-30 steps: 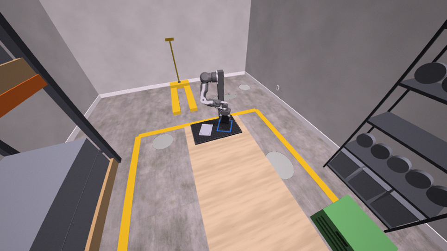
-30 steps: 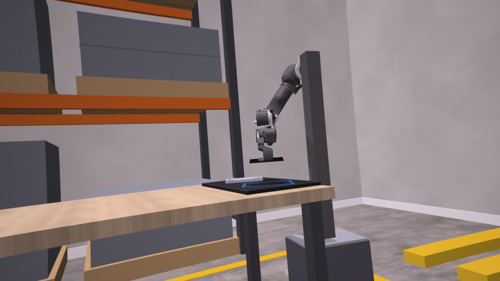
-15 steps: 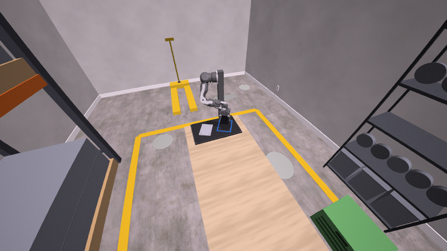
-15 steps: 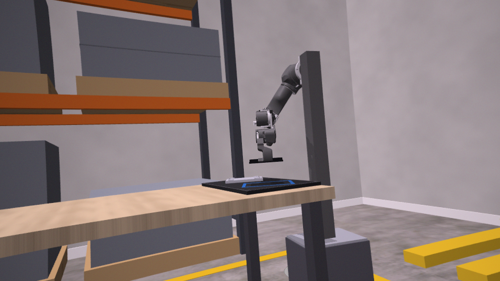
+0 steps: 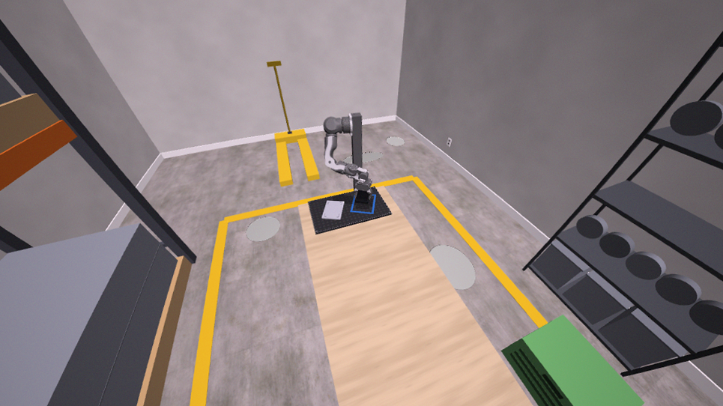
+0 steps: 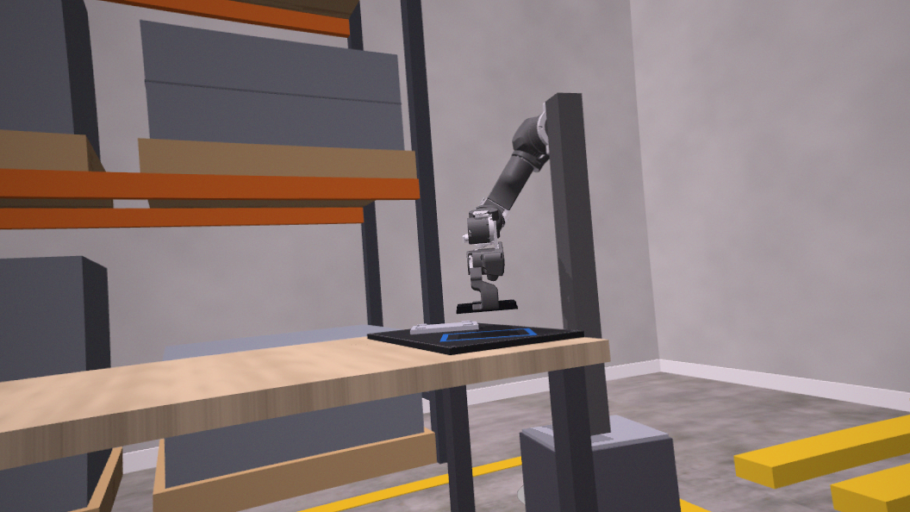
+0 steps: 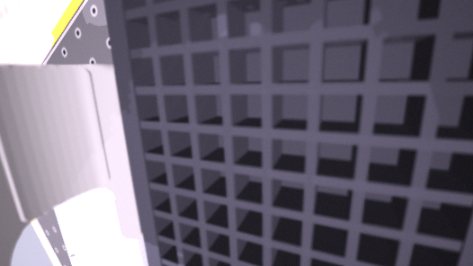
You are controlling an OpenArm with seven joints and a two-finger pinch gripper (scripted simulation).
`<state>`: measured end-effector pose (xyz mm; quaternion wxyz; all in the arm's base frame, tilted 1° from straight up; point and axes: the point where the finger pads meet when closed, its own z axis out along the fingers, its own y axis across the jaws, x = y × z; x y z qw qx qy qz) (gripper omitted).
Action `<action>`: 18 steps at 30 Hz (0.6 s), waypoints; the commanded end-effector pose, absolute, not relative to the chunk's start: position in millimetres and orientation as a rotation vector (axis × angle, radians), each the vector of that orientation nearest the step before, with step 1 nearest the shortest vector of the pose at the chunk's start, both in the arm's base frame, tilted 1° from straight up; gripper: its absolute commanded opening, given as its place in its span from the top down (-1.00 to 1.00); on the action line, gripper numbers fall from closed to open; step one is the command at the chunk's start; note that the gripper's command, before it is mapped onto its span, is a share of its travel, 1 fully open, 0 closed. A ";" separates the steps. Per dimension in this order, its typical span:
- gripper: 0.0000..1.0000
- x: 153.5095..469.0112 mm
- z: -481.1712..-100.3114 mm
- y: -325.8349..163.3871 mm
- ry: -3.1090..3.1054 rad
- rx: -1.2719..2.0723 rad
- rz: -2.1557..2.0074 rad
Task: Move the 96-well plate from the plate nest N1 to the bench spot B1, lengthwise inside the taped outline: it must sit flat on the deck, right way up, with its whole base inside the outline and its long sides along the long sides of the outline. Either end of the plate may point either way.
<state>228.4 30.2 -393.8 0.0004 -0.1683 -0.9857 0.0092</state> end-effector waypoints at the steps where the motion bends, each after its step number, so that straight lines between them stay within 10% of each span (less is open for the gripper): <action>1: 1.00 232.4 -393.7 36.1 -3.115 -0.507 -0.022; 18: 1.00 231.9 -424.9 35.9 -3.115 -0.507 -0.022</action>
